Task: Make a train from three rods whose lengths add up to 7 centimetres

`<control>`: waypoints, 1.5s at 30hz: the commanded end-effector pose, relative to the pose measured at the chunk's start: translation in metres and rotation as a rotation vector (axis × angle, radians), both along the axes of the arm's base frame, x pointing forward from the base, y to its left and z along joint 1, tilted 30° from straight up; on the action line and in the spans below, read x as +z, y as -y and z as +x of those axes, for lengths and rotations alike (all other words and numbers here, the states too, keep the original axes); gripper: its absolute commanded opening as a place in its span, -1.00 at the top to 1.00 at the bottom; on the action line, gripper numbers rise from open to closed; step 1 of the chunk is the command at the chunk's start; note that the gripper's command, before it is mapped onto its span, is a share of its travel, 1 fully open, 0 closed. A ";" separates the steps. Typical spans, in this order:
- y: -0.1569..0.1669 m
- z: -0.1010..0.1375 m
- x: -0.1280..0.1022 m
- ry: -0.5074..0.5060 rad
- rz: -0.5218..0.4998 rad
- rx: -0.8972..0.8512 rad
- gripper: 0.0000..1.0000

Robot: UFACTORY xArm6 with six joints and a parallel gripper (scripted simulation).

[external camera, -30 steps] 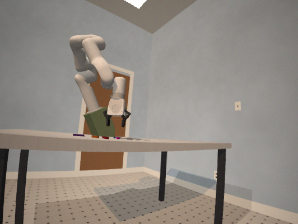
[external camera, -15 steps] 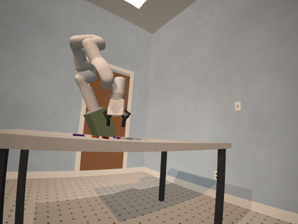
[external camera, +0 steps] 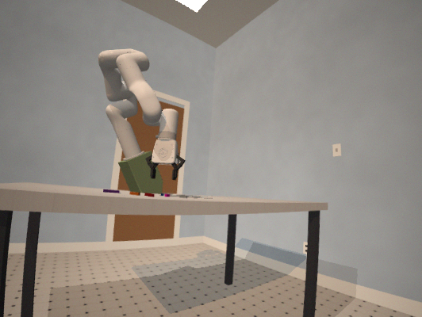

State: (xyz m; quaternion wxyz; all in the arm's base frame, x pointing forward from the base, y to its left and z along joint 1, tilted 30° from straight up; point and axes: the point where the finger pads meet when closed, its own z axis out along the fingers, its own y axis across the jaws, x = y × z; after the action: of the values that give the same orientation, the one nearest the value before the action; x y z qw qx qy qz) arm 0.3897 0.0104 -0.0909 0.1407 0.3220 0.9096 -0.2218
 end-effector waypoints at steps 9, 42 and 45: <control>-0.001 0.001 0.001 0.003 0.001 0.001 -1.00; 0.011 0.011 0.008 0.314 0.075 -0.545 -1.00; 0.012 0.012 0.009 0.348 0.083 -0.605 -1.00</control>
State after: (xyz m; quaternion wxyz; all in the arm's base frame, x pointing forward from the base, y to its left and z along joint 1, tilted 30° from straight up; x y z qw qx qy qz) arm 0.3986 0.0002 -0.0840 0.1889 0.5629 0.7851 -0.1764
